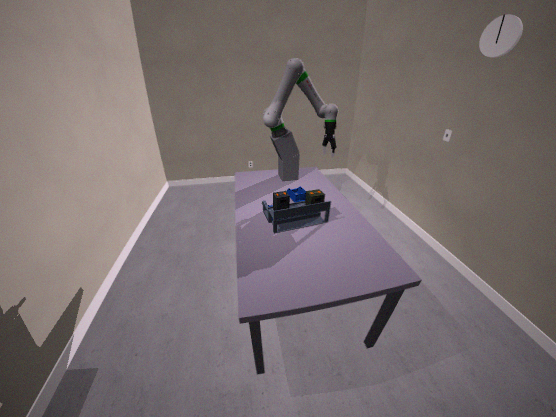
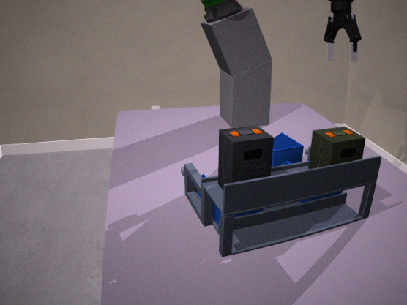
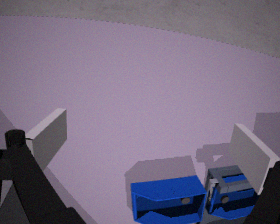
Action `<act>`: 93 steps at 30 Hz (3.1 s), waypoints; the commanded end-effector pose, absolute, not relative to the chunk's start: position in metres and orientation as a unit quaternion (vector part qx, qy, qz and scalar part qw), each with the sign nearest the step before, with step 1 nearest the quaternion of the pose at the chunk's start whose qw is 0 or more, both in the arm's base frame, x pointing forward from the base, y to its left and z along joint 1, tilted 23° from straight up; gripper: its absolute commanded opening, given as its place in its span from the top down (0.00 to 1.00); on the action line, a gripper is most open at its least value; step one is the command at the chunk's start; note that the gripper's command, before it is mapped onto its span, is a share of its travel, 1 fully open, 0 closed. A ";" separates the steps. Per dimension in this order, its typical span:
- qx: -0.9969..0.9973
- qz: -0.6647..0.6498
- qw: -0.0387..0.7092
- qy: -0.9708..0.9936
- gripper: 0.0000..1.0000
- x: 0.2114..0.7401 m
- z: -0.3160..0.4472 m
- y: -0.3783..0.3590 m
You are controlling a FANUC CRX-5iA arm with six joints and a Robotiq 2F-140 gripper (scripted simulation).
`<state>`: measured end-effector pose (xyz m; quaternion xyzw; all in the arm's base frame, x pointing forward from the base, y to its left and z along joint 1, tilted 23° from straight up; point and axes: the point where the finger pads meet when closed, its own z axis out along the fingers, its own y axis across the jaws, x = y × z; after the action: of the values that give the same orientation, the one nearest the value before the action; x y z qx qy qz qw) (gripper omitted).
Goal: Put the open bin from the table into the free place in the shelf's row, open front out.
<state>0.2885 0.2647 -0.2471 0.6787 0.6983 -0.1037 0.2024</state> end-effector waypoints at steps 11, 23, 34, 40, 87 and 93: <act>0.826 -0.064 0.213 0.518 0.00 0.365 -0.246 0.183; 0.907 -0.043 0.212 0.361 0.00 0.398 -0.246 0.110; 0.949 -0.029 0.208 0.234 0.00 0.410 -0.248 0.053; 0.966 -0.022 0.204 0.157 0.00 0.412 -0.249 0.021; 0.978 -0.015 0.198 0.057 1.00 0.408 -0.251 -0.020; 0.978 -0.015 0.198 0.057 1.00 0.408 -0.251 -0.020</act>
<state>0.4083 -0.0200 -0.2509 0.9784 0.0575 -0.0154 0.1978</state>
